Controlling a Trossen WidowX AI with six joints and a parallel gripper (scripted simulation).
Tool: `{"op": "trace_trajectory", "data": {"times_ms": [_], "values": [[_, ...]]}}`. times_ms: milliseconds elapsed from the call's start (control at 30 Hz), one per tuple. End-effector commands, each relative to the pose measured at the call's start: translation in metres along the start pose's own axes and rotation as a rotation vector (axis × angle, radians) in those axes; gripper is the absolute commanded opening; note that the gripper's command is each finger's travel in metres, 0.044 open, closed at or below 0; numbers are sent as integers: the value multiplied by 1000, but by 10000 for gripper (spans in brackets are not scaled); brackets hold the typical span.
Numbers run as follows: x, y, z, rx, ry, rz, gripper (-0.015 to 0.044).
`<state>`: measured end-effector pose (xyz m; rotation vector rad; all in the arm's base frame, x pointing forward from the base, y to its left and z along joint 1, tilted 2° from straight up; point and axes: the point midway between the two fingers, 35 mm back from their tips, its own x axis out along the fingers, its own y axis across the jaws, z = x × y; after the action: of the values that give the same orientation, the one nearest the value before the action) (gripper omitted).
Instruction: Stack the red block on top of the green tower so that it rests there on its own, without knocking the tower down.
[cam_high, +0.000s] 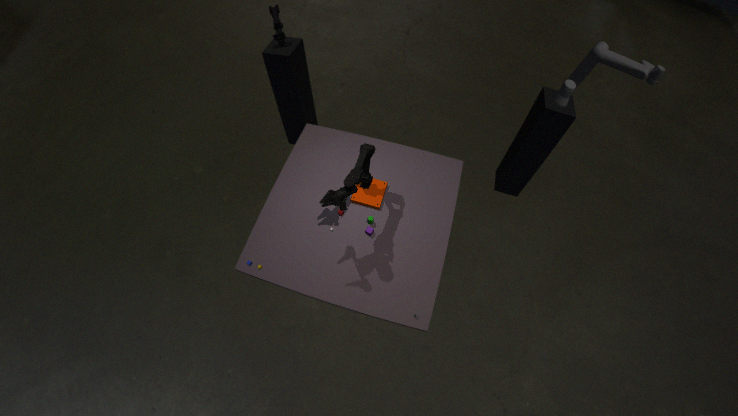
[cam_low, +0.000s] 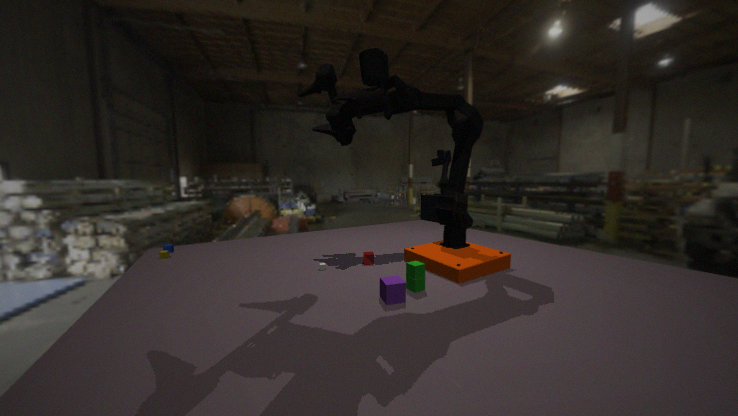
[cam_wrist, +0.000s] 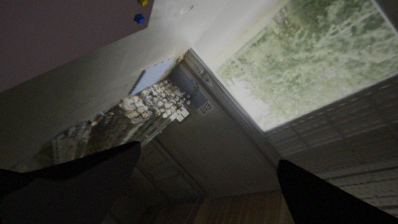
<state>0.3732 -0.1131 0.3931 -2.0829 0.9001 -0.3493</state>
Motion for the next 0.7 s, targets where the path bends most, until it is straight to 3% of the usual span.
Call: {"op": "trace_trajectory", "data": {"times_ms": [0, 367, 667], "values": [[9, 21, 18, 101, -71, 58, 440], [21, 95, 65, 467, -227, 342, 440], [12, 161, 95, 797, -239, 673, 440]]}}
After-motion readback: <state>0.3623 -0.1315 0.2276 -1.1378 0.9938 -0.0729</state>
